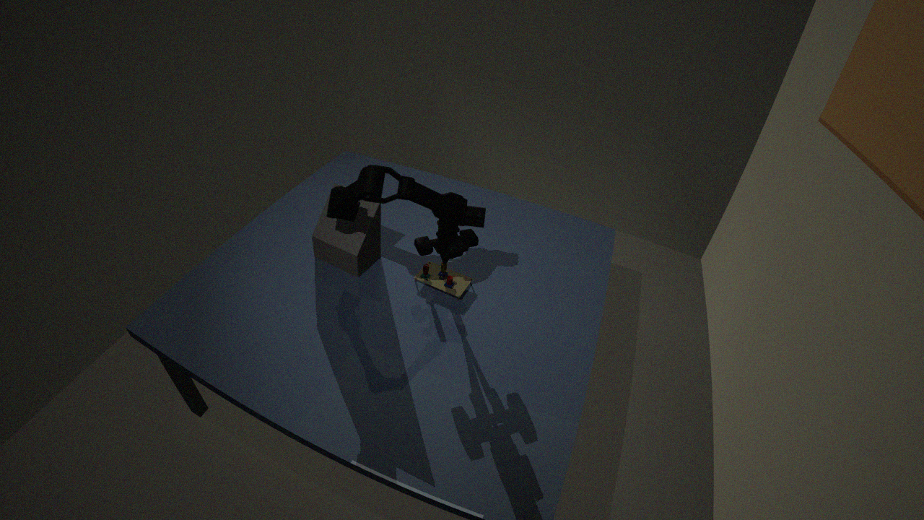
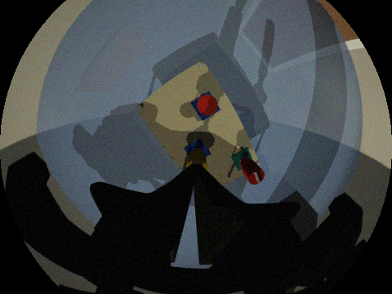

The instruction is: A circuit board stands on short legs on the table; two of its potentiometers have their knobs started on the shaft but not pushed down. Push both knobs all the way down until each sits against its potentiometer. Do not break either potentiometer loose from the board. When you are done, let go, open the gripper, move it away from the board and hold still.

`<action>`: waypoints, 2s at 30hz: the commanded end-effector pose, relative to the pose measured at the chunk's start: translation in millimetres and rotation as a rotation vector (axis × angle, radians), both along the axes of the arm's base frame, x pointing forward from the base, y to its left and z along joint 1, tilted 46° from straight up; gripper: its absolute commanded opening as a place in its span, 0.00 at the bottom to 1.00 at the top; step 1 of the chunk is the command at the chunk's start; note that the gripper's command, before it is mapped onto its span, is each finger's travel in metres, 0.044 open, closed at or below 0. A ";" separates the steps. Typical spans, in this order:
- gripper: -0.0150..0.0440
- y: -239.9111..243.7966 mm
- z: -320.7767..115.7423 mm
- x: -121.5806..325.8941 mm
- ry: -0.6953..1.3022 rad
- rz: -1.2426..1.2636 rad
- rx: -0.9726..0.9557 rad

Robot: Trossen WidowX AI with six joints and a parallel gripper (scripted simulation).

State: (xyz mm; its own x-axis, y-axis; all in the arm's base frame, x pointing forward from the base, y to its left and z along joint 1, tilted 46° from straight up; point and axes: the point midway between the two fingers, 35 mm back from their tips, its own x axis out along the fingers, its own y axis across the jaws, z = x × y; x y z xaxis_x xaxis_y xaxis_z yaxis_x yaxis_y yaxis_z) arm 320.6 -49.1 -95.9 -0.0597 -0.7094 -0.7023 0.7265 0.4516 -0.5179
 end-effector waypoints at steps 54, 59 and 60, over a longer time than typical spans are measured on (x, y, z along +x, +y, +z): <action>0.25 -13.3 -9.9 -0.7 -0.002 -0.018 -0.005; 0.25 -13.7 -10.3 -0.8 -0.002 -0.018 -0.005; 0.25 -13.7 -10.3 -0.8 -0.002 -0.018 -0.005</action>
State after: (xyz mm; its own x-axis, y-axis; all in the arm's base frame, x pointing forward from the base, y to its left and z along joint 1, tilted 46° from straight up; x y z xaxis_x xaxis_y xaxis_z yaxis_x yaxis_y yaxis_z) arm 320.3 -51.0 -98.2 -0.0560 -0.7101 -0.7019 0.7212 0.4574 -0.5203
